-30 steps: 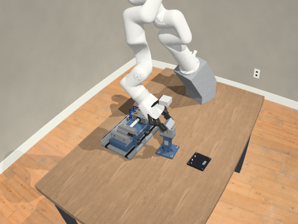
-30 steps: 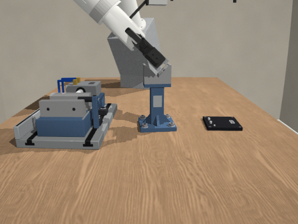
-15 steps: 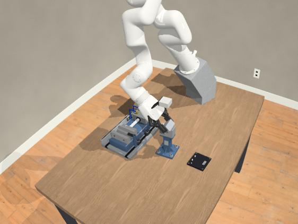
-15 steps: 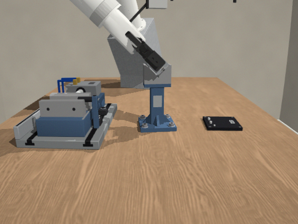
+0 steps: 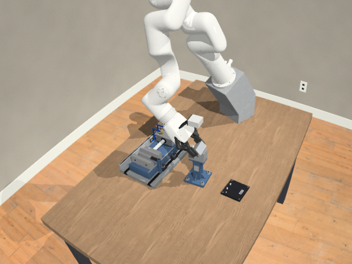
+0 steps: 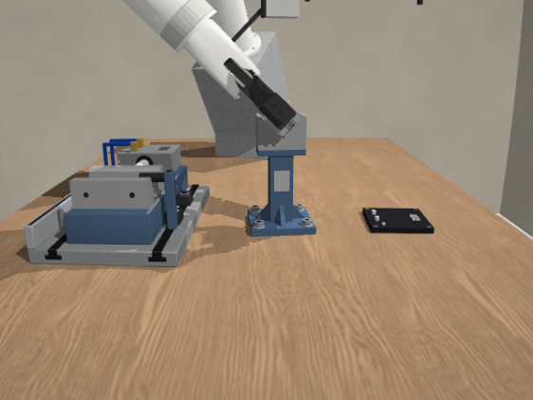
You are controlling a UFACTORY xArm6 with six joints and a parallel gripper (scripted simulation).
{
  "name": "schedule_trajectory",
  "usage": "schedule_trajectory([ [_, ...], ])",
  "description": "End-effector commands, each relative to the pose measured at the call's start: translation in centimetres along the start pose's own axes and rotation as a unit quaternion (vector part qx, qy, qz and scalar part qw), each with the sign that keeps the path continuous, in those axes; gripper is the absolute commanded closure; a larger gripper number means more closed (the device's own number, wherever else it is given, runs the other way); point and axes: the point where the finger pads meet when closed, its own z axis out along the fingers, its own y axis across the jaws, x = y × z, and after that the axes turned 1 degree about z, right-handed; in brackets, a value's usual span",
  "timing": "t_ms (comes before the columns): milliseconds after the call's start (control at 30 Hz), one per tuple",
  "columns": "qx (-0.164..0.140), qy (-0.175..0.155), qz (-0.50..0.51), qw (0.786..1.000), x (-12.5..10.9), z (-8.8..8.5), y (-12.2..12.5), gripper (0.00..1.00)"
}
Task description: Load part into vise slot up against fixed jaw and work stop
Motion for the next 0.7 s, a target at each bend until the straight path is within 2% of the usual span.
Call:
schedule_trajectory([
  [0,-0.001,0.000,-0.001,1.000,0.02,-0.03,0.10,1.00],
  [400,-0.001,0.000,-0.001,1.000,0.02,-0.03,0.10,1.00],
  [433,-0.001,0.000,-0.001,1.000,0.02,-0.03,0.10,0.11],
  [667,-0.001,0.000,-0.001,1.000,0.02,-0.03,0.10,0.11],
])
